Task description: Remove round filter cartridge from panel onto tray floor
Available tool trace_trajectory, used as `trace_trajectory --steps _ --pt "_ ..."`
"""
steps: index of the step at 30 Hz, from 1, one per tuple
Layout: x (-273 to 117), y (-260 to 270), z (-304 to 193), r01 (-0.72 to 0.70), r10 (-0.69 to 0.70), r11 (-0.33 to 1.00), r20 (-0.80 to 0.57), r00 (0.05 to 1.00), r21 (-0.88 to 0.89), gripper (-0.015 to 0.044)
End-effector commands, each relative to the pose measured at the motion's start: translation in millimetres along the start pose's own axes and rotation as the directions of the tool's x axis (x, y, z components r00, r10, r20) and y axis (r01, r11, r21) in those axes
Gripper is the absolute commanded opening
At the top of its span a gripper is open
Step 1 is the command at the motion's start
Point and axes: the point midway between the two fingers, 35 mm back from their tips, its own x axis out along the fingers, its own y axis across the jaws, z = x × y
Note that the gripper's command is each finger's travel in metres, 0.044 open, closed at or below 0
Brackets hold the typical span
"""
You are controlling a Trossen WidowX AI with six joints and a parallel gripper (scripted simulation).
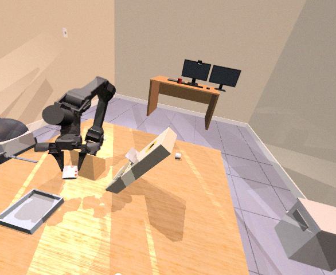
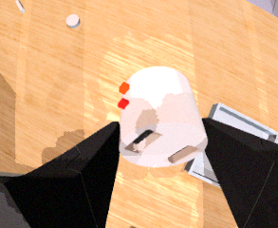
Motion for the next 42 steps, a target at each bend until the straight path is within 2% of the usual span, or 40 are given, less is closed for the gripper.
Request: trace_trajectory --steps 1,4,11,24,29,36,42 --pt "2.1 -5.2 1.5 0.017 -0.018 0.999 0.008 1.0 0.033 0.0" --pt "5.2 -11.2 0.0 0.027 -0.027 0.998 0.009 1.0 0.048 0.0" --pt "35.3 -69.8 -22.7 0.122 -0.126 0.971 0.006 0.992 0.206 0.0" --pt "83.5 -150.7 -95.6 0.28 -0.286 0.83 -0.061 0.956 0.482 0.0" --pt "95.0 -165.3 -121.0 0.319 -0.323 0.772 -0.094 0.942 0.549 0.0" --pt "98.0 -166.1 -123.0 0.321 -0.324 0.77 -0.095 0.941 0.551 0.0" --pt "120.4 -167.8 -133.8 0.321 -0.324 0.77 -0.095 0.941 0.551 0.0"
